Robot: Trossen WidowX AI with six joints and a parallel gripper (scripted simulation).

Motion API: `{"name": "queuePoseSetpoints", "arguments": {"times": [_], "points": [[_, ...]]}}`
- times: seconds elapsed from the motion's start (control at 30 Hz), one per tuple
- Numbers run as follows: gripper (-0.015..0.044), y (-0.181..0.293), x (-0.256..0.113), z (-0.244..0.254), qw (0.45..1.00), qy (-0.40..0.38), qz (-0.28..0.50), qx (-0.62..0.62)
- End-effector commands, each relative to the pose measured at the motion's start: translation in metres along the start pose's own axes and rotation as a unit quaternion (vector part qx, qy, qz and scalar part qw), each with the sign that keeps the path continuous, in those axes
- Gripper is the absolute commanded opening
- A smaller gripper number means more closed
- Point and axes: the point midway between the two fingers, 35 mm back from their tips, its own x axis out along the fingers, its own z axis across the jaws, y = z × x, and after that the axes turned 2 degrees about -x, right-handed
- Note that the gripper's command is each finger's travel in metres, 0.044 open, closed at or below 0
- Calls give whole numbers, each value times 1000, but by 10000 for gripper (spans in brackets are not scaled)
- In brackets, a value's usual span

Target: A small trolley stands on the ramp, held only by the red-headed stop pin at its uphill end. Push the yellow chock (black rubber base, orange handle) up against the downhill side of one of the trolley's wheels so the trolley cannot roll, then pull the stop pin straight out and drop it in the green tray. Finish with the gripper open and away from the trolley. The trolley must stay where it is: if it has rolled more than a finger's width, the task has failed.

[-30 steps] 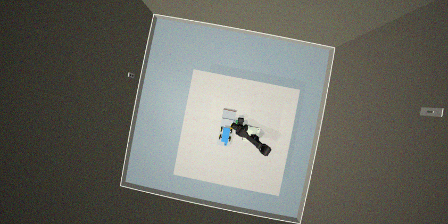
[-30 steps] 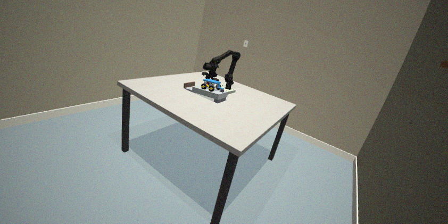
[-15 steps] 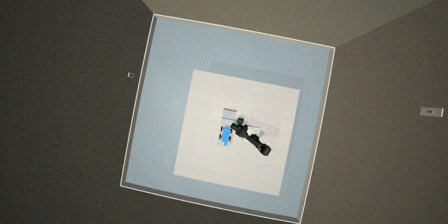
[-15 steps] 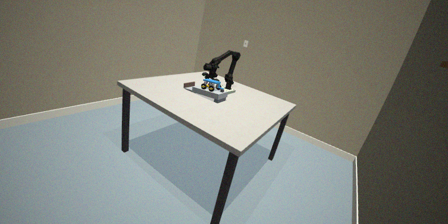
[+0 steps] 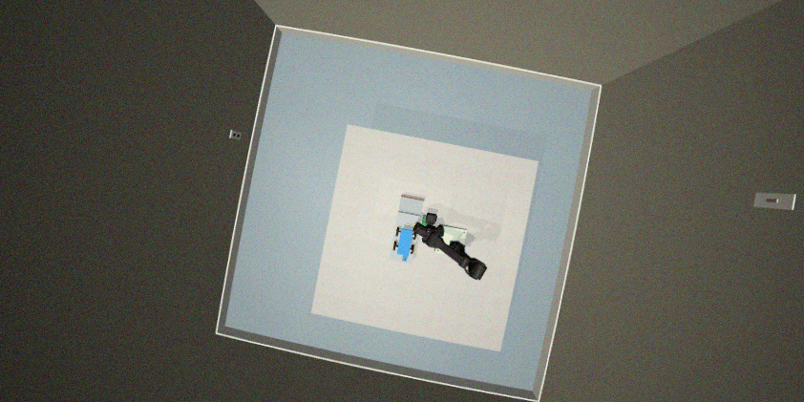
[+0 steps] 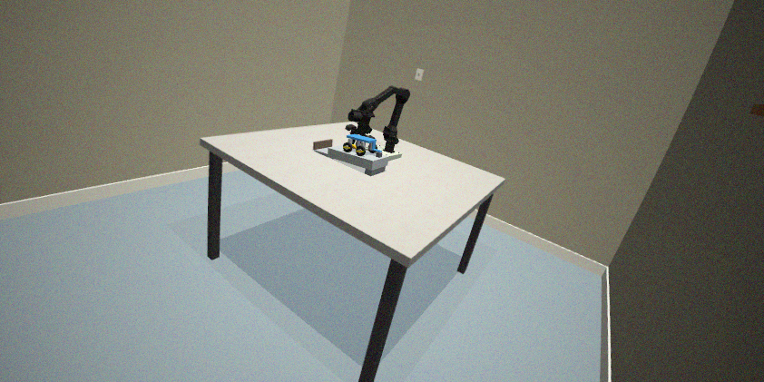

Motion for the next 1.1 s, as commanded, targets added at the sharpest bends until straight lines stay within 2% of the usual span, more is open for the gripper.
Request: {"name": "queuePoseSetpoints", "arguments": {"times": [0.0,1.07], "points": [[190,0,1,-3,1000,-2,0,2],[190,1,9,-22,1000,-1,0,2]]}}
